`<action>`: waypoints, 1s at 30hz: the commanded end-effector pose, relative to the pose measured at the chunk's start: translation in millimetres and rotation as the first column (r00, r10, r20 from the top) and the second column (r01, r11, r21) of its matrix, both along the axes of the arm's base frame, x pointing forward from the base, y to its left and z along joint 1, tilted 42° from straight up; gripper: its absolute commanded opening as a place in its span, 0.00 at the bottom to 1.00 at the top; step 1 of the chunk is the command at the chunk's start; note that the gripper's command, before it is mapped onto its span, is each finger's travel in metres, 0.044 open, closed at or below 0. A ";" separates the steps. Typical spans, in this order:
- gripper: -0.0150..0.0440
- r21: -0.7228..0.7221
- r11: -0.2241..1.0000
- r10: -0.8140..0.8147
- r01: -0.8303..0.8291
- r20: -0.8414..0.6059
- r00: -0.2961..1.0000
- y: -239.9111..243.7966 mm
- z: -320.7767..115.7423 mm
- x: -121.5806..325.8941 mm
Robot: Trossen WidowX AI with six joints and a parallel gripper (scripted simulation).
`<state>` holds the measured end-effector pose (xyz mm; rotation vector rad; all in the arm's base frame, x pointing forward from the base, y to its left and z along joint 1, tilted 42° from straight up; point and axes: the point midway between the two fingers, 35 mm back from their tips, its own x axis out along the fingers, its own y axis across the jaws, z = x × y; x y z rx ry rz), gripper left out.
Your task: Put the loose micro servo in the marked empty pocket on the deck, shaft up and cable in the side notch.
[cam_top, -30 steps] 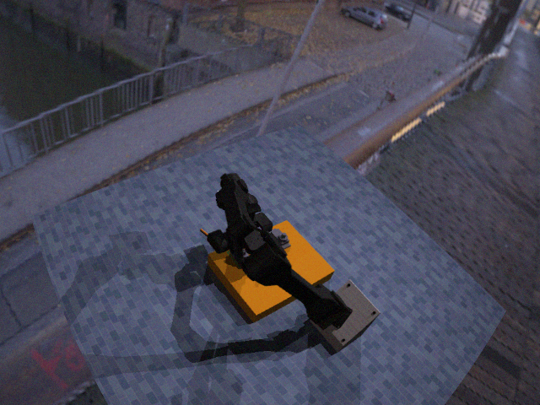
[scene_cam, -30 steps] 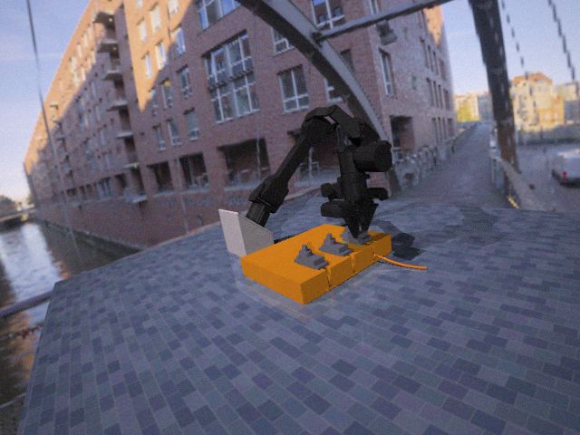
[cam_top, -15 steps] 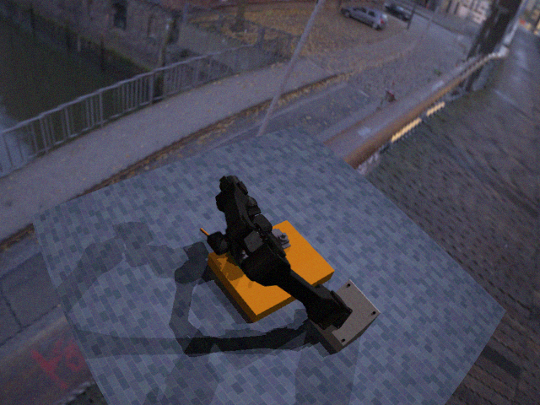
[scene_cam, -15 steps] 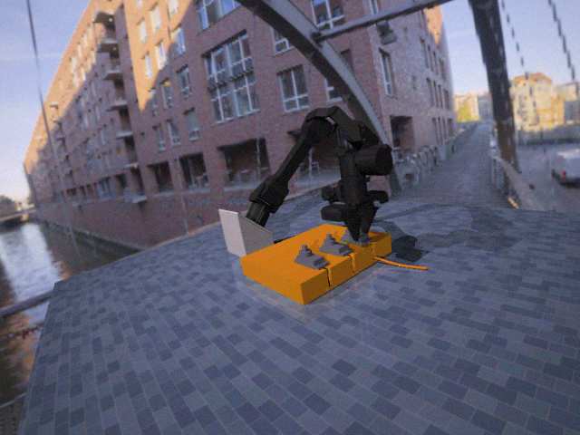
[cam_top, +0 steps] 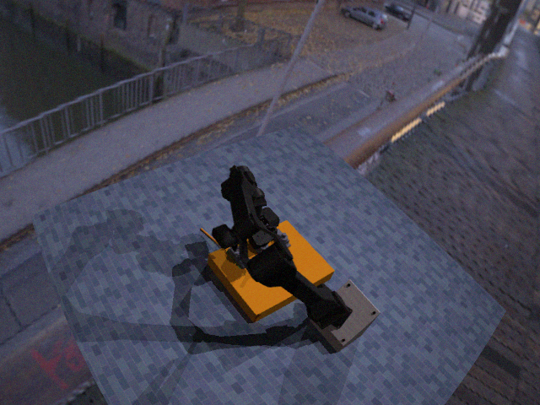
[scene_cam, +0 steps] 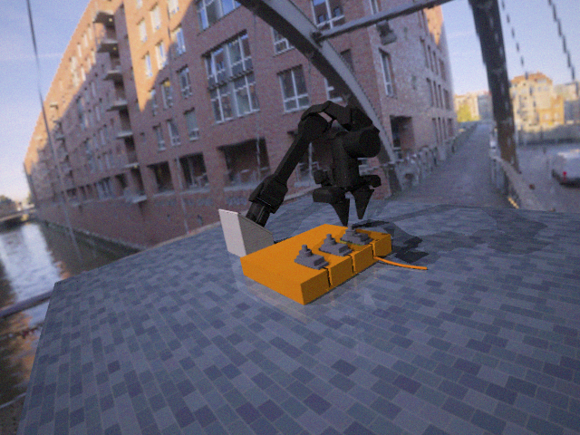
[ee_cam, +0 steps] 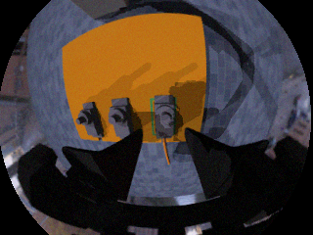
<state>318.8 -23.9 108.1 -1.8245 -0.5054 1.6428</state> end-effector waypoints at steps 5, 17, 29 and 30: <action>1.00 -0.006 1.000 -0.004 0.004 -0.003 1.000 -18.4 37.1 -91.0; 1.00 -0.052 0.994 -0.090 0.091 0.023 0.996 -43.7 66.8 -100.9; 1.00 -0.058 0.993 -0.102 0.103 0.026 0.994 -47.0 70.4 -101.2; 1.00 -0.058 0.993 -0.102 0.103 0.026 0.994 -47.0 70.4 -101.2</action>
